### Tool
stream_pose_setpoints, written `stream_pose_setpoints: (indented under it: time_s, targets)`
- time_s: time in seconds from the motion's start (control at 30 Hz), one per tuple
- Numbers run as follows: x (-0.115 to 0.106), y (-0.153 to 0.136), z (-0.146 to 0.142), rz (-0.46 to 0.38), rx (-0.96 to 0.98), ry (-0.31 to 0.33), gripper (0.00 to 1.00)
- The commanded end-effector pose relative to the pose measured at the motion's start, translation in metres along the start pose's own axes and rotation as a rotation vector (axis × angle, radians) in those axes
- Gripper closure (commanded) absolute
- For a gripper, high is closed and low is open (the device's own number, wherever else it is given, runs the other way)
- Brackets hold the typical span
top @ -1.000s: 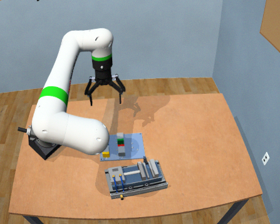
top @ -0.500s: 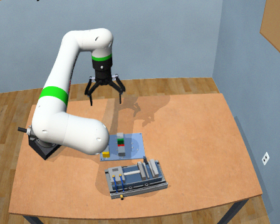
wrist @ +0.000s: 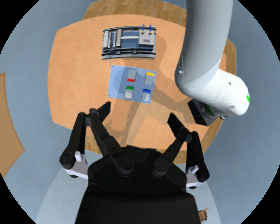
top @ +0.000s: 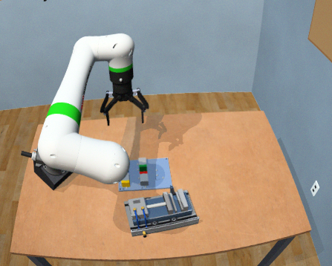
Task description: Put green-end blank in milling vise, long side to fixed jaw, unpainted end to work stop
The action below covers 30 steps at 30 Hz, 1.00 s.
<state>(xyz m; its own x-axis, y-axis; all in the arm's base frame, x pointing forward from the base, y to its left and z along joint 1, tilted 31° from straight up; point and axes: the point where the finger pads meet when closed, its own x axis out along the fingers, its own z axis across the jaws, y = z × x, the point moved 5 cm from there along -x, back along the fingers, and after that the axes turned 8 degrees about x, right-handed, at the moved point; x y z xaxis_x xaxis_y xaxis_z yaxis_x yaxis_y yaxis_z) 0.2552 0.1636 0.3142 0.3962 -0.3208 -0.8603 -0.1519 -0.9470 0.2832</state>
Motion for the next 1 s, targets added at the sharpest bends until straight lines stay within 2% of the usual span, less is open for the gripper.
stream_pose_setpoints:
  time_s: [0.0,0.13,0.63,0.73,0.97]
  targets:
    - [0.0,0.0,0.0,-0.001,0.0,0.001,0.0]
    - [0.0,0.0,0.0,-0.001,0.0,0.001,0.0]
    - [0.05,0.001,-0.001,-0.001,0.0,0.001,0.0]
    - [0.052,0.001,-0.001,0.0,0.0,0.001,0.0]
    - [0.08,0.002,-0.001,-0.001,0.0,0.001,0.0]
